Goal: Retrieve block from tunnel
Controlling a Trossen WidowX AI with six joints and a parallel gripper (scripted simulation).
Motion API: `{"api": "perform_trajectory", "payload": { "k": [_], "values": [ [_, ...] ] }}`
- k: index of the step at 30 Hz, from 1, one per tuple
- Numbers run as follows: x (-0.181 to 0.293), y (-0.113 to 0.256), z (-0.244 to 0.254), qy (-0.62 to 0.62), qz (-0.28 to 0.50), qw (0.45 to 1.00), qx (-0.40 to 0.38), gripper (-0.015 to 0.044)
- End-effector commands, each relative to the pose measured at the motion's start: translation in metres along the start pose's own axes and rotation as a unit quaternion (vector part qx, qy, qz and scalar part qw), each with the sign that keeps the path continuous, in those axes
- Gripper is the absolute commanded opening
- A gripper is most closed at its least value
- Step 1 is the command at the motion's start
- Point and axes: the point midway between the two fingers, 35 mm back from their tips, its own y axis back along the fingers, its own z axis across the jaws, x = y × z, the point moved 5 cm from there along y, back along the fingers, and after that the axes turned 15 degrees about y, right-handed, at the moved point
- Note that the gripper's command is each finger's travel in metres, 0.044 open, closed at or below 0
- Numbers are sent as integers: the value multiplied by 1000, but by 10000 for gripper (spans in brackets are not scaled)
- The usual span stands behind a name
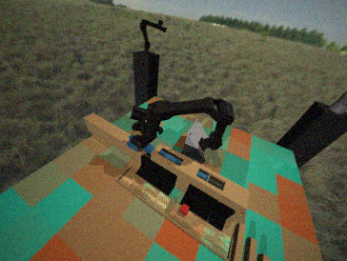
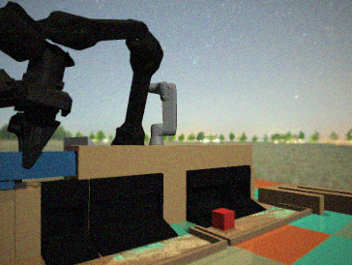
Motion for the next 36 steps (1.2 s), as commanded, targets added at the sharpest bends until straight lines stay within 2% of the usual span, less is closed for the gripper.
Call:
{"api": "perform_trajectory", "payload": {
  "k": [1, 10, 25, 26, 36],
  "values": [
    [5, -1, 1, -2, 2, 1000, 0, 0],
    [28, -3, 6, -5, 6, 1000, 0, 0],
    [28, -3, 6, -6, 6, 1000, 0, 0],
    [9, 2, -1, -4, -29, 1000, 7, 26],
    [4, 12, 0, -5, -21, 1000, 6, 289]
  ]
}}
